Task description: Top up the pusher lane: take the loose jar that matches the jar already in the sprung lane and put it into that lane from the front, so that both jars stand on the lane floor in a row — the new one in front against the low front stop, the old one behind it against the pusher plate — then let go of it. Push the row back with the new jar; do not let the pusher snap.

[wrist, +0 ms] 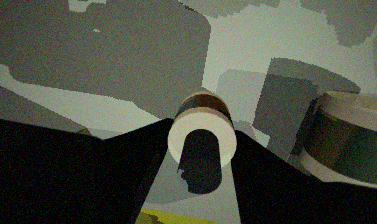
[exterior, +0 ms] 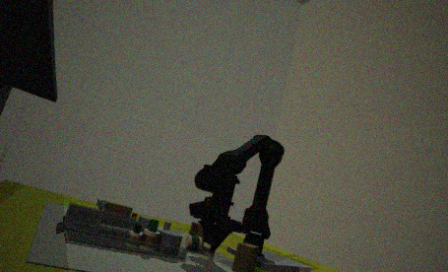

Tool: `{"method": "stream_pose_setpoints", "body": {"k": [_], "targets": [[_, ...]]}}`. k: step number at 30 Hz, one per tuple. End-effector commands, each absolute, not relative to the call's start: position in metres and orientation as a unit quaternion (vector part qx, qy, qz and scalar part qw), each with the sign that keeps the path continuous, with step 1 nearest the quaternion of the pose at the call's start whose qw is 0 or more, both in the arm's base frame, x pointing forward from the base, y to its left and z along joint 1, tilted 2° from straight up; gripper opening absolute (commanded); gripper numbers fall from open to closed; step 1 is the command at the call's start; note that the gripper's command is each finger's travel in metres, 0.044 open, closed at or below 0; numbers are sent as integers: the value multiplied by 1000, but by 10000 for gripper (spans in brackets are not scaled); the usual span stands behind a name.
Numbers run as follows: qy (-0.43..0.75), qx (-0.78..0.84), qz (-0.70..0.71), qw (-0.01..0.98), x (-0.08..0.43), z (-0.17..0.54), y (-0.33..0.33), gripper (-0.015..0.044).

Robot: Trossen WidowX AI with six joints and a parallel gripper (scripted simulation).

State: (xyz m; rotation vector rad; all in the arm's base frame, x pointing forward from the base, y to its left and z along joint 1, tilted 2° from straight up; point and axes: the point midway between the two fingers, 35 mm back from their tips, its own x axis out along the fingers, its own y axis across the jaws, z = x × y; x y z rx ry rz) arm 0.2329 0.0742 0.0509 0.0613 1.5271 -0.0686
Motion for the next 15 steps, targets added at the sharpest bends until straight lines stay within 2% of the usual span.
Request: {"method": "stream_pose_setpoints", "body": {"k": [1,3,15], "targets": [[691,26,-30,722,234,54,74,39],[691,26,-30,722,234,63,76,0],[691,26,-30,722,231,126,81,0]]}}
